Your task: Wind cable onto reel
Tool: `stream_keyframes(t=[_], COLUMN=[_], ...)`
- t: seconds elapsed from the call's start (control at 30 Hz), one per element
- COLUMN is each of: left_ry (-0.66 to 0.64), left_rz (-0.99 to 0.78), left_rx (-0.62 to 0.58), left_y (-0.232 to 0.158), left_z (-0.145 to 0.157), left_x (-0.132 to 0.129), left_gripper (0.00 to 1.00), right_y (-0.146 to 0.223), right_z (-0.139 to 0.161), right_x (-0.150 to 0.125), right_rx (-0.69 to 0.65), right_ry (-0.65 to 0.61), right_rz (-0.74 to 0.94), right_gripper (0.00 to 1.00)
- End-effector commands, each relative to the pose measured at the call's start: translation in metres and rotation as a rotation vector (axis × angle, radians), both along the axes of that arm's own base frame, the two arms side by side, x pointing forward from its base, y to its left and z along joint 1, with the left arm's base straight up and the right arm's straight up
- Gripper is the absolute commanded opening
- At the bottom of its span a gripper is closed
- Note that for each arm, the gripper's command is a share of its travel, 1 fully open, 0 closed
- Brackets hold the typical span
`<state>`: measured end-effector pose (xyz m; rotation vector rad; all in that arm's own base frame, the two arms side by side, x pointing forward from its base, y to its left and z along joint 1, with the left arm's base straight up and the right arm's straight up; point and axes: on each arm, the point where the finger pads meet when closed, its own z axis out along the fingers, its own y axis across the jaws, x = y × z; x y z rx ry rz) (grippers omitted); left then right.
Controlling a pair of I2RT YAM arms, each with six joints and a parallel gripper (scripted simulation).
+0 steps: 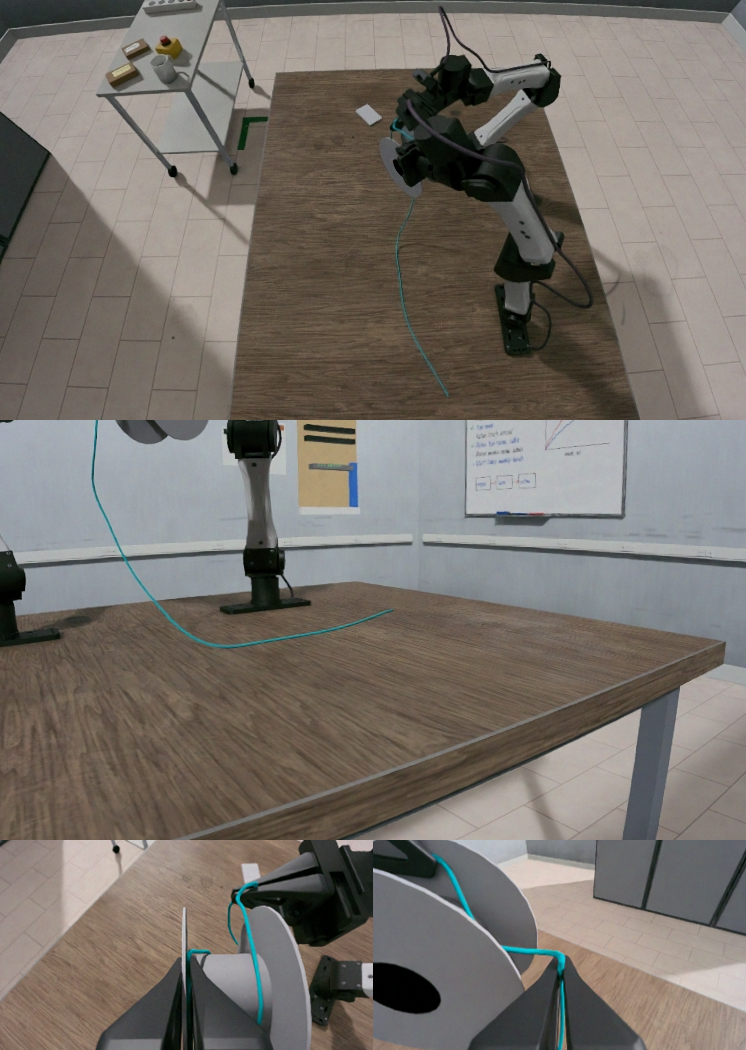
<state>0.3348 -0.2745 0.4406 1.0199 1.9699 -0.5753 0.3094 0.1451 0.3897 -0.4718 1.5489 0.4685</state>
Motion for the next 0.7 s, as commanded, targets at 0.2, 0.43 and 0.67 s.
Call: stream_keyframes(t=[0.2,0.43,0.67], left_ry=[-0.037,-0.037,-0.037], left_rz=[-0.006,-0.006,-0.006], left_rx=[-0.036,-0.036,-0.036], left_y=[0.0,0.0,0.001], left_z=[0.014,0.014,0.014], left_x=[0.0,0.0,0.0], left_gripper=[0.0,0.0,0.0], right_y=[-0.002,-0.001,0.001], right_z=[-0.001,-0.004,-0.011], right_x=[-0.001,-0.002,-0.002], right_rx=[0.015,0.015,0.014], right_ry=[-0.029,-0.028,-0.024], right_rz=[-0.027,-0.027,-0.027], right_gripper=[0.0,0.0,0.0])
